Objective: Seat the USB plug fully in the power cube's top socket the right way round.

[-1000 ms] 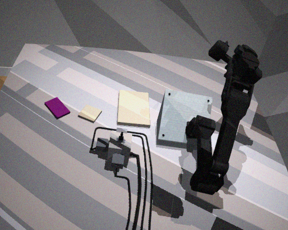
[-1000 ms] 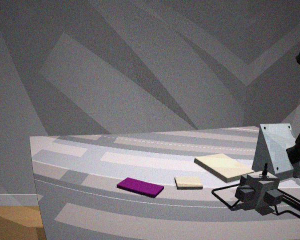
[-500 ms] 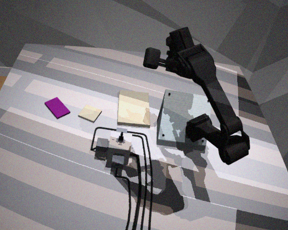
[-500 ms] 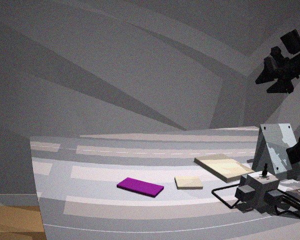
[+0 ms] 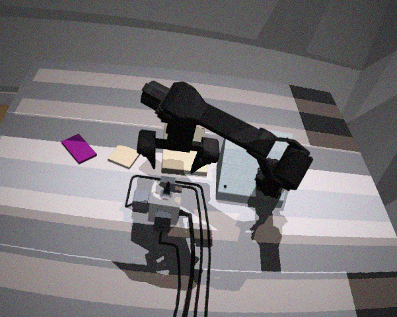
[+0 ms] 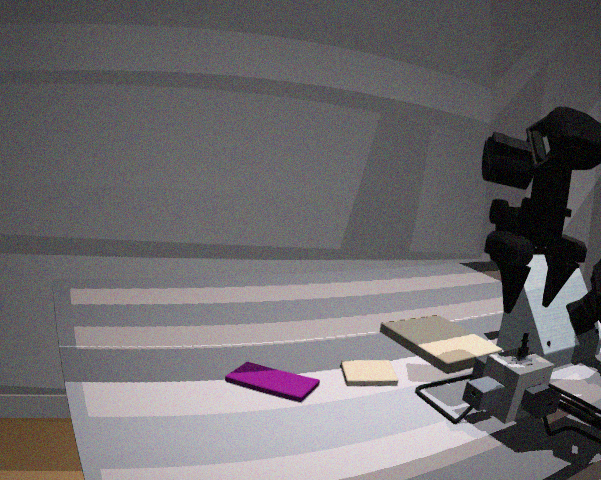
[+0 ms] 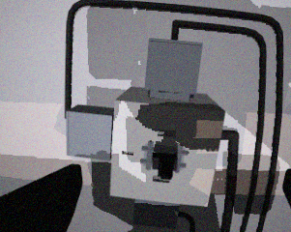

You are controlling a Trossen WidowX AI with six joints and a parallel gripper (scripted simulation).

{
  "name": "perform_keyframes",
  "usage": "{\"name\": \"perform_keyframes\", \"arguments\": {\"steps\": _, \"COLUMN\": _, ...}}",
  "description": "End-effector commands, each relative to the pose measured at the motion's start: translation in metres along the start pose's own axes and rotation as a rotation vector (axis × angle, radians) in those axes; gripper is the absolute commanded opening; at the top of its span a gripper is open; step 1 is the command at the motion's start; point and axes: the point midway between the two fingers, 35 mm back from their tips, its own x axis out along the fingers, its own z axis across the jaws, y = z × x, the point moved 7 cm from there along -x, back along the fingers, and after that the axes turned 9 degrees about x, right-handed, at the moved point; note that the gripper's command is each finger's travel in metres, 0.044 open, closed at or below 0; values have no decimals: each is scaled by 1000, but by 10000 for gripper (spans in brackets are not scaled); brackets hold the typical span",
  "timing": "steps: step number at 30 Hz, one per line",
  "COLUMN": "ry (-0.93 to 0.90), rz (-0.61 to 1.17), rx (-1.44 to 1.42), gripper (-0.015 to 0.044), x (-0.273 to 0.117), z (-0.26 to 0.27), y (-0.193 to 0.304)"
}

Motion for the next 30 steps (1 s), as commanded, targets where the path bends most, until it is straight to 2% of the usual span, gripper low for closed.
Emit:
{"name": "perform_keyframes", "arguments": {"steps": 1, "ry": 40, "rz": 40, "rx": 35, "gripper": 440, "x": 6, "z": 7, "y": 11}}
{"name": "perform_keyframes", "arguments": {"steps": 30, "ry": 39, "rz": 41, "rx": 34, "gripper": 440, "x": 25, "z": 7, "y": 13}}
